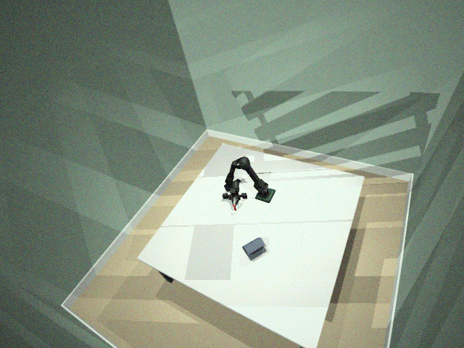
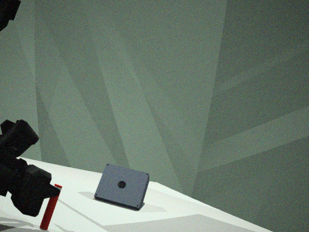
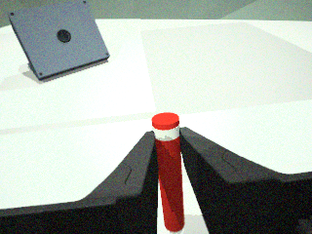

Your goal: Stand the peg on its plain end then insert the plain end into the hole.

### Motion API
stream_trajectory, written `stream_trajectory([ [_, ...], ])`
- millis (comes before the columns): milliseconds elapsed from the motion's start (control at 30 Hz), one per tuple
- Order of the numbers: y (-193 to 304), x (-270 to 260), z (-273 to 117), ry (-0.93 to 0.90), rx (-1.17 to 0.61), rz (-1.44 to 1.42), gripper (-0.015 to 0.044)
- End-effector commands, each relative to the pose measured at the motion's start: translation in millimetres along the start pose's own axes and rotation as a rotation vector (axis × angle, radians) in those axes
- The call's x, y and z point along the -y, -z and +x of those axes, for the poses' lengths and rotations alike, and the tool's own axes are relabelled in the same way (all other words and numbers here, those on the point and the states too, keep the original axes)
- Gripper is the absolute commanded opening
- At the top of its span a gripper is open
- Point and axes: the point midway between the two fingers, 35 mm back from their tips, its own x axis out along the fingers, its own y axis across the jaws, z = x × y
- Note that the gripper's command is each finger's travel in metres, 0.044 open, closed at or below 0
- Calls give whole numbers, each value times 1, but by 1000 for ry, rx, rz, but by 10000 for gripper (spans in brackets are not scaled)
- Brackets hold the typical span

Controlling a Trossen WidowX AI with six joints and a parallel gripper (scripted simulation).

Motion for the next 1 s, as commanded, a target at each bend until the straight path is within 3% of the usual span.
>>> stream_trajectory([
  [0,3,0,-1,0,-1,0,49],
  [967,4,2,-6,10,18,1,49],
])
